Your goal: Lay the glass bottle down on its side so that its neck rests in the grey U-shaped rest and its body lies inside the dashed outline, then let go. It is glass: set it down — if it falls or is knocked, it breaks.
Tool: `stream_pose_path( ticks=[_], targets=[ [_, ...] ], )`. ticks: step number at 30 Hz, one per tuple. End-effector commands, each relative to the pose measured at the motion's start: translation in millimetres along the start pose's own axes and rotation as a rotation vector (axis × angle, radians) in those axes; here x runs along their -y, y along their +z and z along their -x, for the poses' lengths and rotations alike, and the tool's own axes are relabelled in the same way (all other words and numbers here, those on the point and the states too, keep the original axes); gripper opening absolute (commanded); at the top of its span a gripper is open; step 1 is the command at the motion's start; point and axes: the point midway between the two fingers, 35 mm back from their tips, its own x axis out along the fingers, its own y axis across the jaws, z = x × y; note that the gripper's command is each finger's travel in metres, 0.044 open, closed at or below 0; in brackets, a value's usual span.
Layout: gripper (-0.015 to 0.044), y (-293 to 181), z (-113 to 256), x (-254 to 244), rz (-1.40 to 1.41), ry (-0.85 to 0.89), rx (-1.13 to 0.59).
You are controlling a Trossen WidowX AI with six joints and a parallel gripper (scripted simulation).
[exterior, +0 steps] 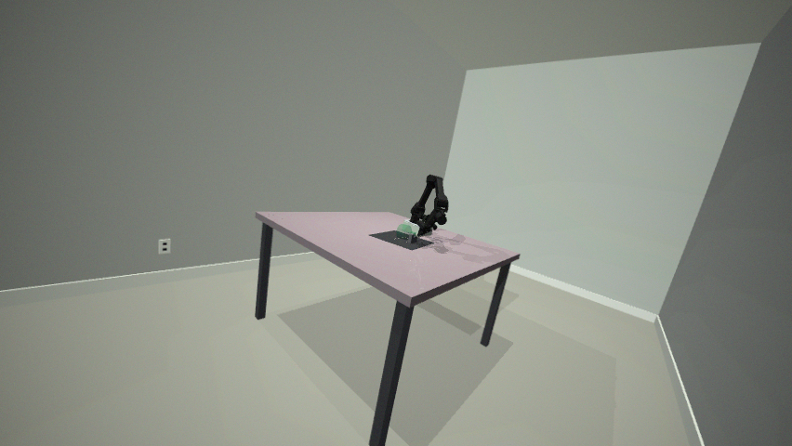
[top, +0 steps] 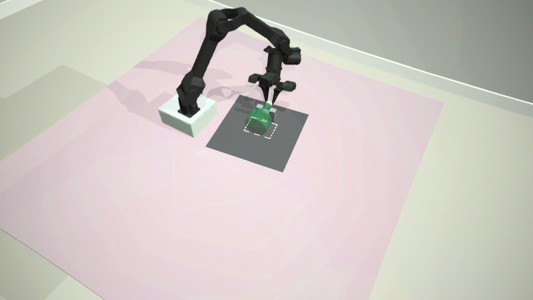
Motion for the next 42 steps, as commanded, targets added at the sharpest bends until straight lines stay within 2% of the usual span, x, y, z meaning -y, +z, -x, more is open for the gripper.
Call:
stream_pose_path(
  ticks=[1,21,34,37,42],
  targets=[
    [0.0108,3,-3,0,0.002,-0.003,0.005],
    [0.0108,-1,-1,0,-0.004,0.006,-0.010],
    [0.0440,0,0,0,-0.003,0.001,-0.020],
    [0.0440,8,8,-2,0.006,-0.032,-0.099],
    [0.0440,33,39,-8,0.038,-0.078,-0.366]
  ],
)
